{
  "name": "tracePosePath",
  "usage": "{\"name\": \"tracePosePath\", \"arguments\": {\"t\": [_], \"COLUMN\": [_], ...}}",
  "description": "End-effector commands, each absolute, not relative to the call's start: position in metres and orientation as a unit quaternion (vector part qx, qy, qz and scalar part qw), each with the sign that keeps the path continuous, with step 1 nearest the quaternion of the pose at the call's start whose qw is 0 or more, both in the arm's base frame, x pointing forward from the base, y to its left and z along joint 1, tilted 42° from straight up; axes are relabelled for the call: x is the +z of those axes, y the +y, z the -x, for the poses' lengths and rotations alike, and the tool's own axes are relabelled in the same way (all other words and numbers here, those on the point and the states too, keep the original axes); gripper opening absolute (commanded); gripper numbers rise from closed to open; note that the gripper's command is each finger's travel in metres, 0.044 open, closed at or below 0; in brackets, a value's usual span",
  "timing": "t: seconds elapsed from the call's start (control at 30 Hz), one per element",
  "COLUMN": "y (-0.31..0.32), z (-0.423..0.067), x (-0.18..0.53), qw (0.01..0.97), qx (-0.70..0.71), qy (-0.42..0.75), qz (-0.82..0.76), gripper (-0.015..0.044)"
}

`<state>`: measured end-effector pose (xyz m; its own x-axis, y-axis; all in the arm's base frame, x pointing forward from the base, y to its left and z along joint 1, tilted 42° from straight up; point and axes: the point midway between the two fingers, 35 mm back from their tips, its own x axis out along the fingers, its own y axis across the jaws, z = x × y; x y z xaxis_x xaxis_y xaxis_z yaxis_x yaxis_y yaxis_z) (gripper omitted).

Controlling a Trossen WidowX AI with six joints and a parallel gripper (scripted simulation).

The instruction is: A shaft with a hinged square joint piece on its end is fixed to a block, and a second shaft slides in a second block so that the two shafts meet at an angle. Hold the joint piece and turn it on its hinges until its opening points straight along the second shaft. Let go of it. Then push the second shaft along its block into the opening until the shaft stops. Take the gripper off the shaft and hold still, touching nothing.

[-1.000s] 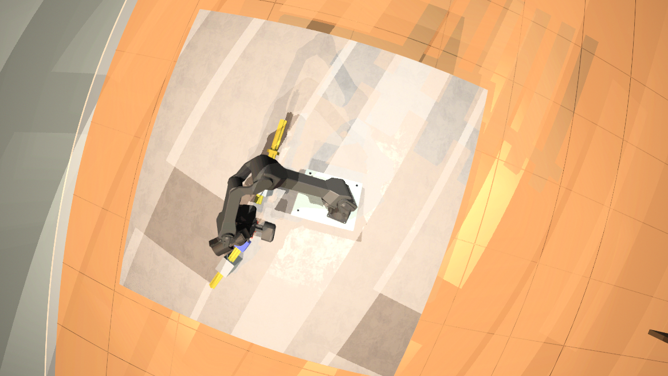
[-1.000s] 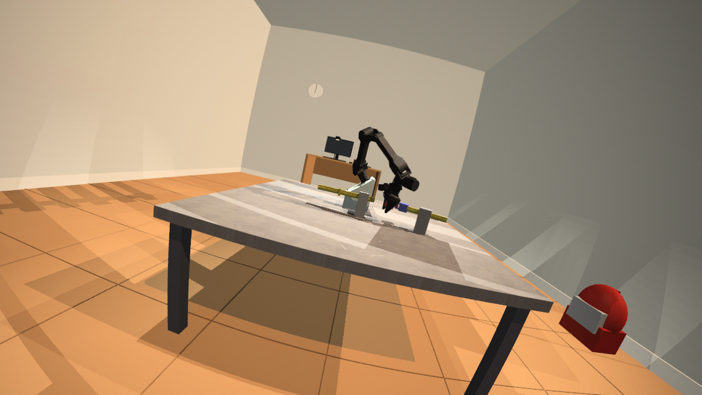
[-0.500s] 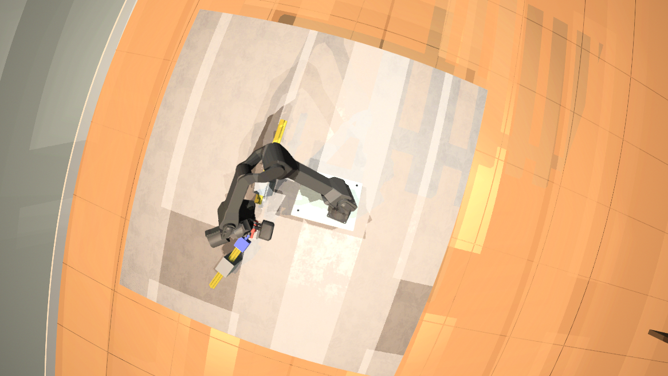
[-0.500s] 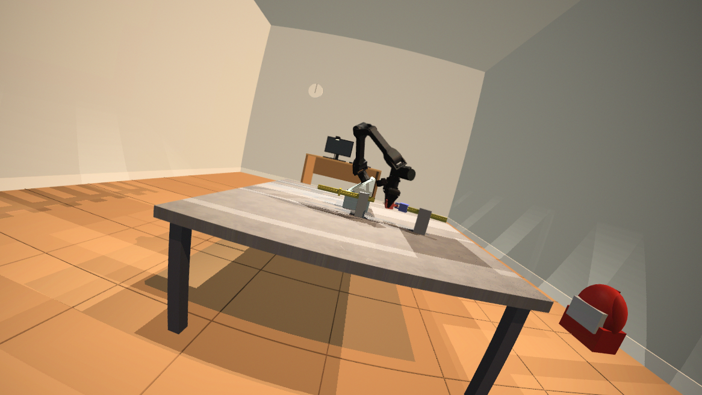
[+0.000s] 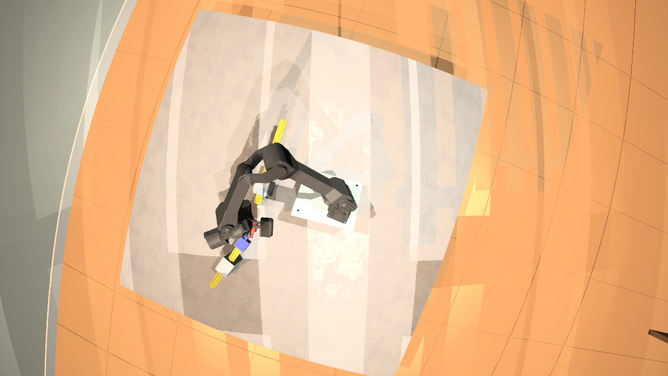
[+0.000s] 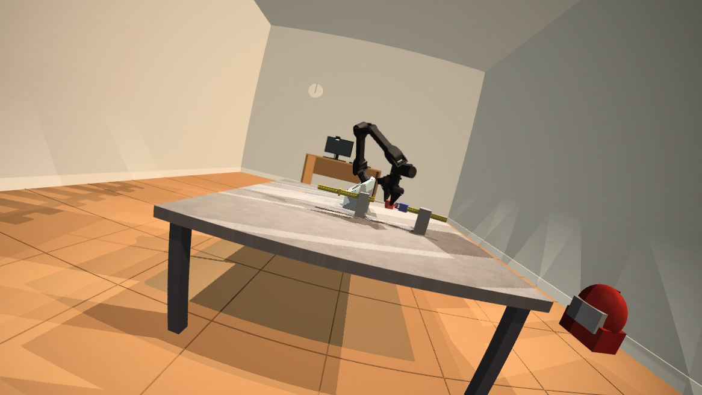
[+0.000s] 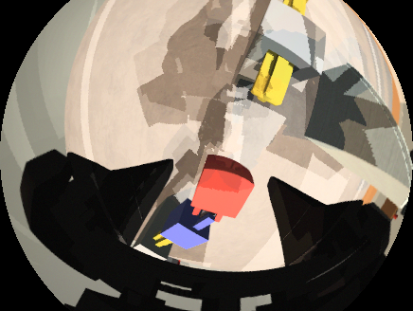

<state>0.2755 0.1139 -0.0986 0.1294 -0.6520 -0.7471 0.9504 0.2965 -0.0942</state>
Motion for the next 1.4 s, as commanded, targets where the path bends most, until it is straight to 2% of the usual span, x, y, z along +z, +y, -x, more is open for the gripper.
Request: {"name": "tracePosePath", "arguments": {"t": [0.0,0.8,1.17,1.37], "y": [0.125,0.174,0.193,0.194], "z": [-0.276,-0.267,-0.257,-0.257], "x": [-0.089,-0.033,-0.005,-0.003], "qw": [0.735,0.738,0.698,0.695], "qx": [-0.525,-0.322,-0.213,-0.206], "qy": [0.399,0.577,0.627,0.629], "qz": [-0.16,0.138,0.273,0.28], "gripper": [0.044,0.044,0.044,0.044]}}
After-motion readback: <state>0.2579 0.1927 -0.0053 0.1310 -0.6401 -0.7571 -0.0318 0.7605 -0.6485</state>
